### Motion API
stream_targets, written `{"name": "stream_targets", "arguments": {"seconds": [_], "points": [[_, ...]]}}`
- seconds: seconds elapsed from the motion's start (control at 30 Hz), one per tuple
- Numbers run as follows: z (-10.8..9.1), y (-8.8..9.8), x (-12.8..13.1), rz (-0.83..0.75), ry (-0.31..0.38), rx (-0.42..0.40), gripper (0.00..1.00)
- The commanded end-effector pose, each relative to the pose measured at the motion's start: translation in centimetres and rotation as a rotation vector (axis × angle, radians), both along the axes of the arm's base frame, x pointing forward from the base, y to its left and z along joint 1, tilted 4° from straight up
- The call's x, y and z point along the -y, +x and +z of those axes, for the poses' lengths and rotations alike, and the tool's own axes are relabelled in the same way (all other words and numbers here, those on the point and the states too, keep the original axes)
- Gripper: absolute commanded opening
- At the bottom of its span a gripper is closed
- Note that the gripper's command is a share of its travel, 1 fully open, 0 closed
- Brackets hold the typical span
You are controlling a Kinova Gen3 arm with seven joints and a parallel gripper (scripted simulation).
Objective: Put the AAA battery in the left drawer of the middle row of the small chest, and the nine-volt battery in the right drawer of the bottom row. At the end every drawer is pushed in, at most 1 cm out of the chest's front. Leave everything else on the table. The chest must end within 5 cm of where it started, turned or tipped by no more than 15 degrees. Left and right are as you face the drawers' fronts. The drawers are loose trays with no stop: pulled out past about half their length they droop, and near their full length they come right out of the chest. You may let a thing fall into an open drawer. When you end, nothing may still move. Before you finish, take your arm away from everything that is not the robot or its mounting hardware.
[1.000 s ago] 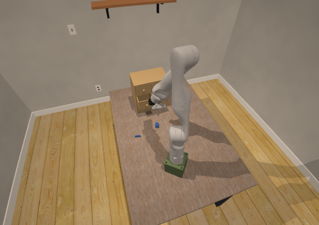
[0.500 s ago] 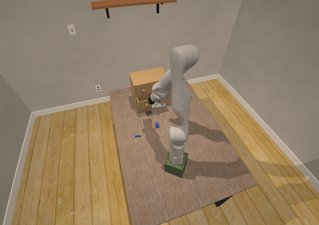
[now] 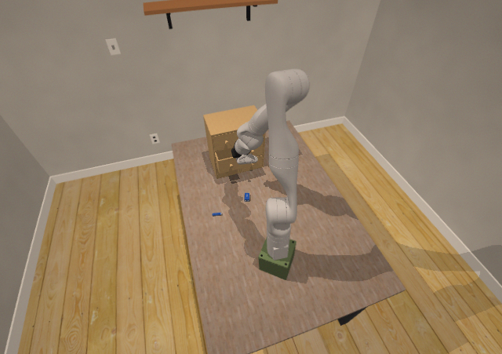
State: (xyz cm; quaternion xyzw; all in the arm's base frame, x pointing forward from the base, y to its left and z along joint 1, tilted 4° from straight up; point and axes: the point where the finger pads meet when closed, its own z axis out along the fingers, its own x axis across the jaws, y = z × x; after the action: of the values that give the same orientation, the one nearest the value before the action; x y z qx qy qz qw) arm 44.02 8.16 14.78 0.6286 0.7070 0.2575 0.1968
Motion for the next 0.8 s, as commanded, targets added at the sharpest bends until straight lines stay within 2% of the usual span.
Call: {"name": "stream_targets", "arguments": {"seconds": [0.0, 0.23, 0.3, 0.53, 0.77], "points": [[-0.1, 1.2, -0.8, 0.008, 0.004, -0.004, 0.24], [0.1, 4.3, -1.2, 0.008, 0.004, -0.004, 0.24], [0.1, 4.3, -1.2, 0.008, 0.004, -0.004, 0.24], [0.2, 6.8, -1.5, 0.008, 0.004, -0.004, 0.24], [0.3, 8.4, -1.8, 0.008, 0.004, -0.004, 0.24]]}}
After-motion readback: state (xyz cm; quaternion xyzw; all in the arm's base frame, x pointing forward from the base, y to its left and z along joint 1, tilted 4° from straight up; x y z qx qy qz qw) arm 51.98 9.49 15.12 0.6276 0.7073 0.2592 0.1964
